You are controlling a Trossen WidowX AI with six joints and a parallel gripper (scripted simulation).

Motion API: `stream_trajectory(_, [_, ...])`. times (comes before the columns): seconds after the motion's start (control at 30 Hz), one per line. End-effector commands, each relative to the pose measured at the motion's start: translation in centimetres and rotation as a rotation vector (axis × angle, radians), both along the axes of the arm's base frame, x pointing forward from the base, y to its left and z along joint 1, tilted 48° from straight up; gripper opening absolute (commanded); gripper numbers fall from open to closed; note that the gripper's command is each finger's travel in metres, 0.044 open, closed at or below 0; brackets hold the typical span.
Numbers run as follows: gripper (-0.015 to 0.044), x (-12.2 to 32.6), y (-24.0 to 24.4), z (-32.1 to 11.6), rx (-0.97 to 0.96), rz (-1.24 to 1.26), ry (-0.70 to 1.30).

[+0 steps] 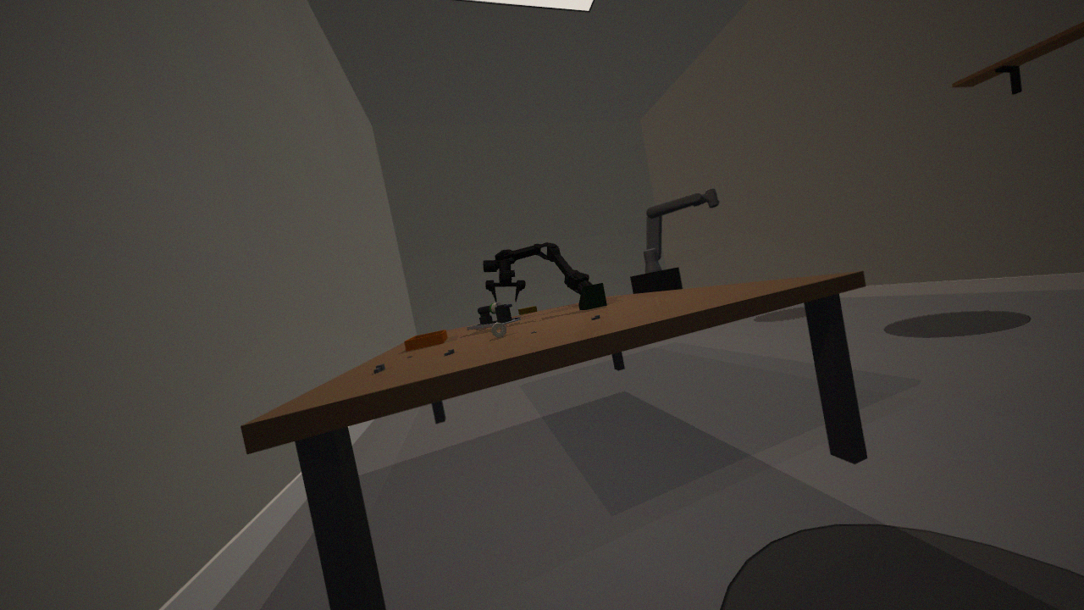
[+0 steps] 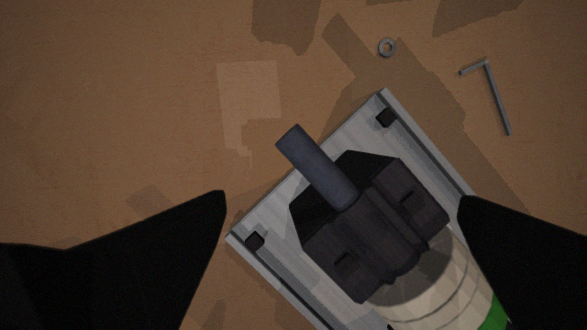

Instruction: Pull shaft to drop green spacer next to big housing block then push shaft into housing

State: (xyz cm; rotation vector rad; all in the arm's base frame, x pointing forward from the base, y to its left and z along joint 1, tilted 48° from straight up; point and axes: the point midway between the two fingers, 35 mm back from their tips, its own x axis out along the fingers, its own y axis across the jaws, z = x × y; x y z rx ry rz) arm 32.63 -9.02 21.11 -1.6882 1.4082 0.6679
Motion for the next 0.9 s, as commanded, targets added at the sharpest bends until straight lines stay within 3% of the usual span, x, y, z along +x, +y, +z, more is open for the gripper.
stream_trajectory(0.0, [0.0440,-0.3,1.5,-1.3,-0.184,0.218,0.338])
stream_trajectory(0.07, [0.0440,-0.3,2.3,-1.8,-0.291,0.352,0.540])
stream_trajectory(0.13, [0.0440,-0.3,2.6,-1.9,-0.328,0.399,0.610])
stream_trajectory(0.87, [0.0440,-0.3,2.6,-1.9,-0.328,0.399,0.610])
